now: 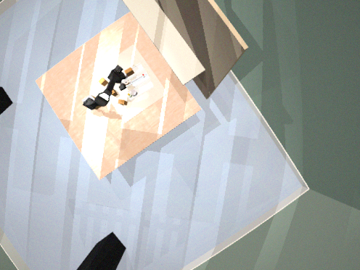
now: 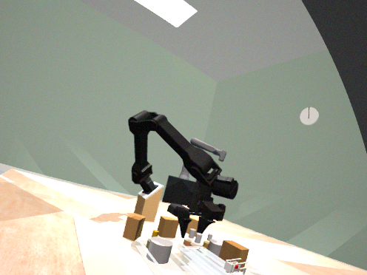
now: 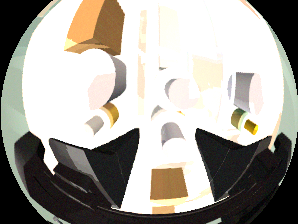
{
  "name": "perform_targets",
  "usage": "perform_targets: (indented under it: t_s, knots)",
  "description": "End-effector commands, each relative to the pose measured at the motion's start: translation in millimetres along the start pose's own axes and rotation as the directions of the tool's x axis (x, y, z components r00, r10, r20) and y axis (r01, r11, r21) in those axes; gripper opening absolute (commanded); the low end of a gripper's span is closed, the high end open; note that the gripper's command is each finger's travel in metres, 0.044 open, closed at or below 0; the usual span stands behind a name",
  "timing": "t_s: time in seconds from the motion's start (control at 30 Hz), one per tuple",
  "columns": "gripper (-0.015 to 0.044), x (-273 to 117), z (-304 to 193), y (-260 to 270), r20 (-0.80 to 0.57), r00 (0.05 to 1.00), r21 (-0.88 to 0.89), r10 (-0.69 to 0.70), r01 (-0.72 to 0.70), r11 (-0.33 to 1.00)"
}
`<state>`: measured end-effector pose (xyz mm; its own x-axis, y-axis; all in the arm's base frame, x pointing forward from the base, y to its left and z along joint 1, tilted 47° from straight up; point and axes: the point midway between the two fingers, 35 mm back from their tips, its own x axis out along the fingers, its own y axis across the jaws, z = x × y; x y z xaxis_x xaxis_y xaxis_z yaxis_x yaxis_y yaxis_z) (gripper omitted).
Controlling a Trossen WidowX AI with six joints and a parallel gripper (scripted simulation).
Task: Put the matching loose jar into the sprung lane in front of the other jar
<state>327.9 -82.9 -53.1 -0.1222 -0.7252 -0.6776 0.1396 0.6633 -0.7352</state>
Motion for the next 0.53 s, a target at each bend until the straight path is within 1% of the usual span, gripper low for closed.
perform_targets:
  t_s: [0.0,0.17,0.5]
  knots:
    - [0.0279,-5,3,0,0.003,1.000,0.011,0.007,-0.007,1.000]
    - [0.0279,-5,-5,0,0.003,1.000,0.011,0.007,-0.007,1.000]
    - [0.0279,-6,-38,2,0.002,1.000,0.009,0.008,-0.008,1.000]
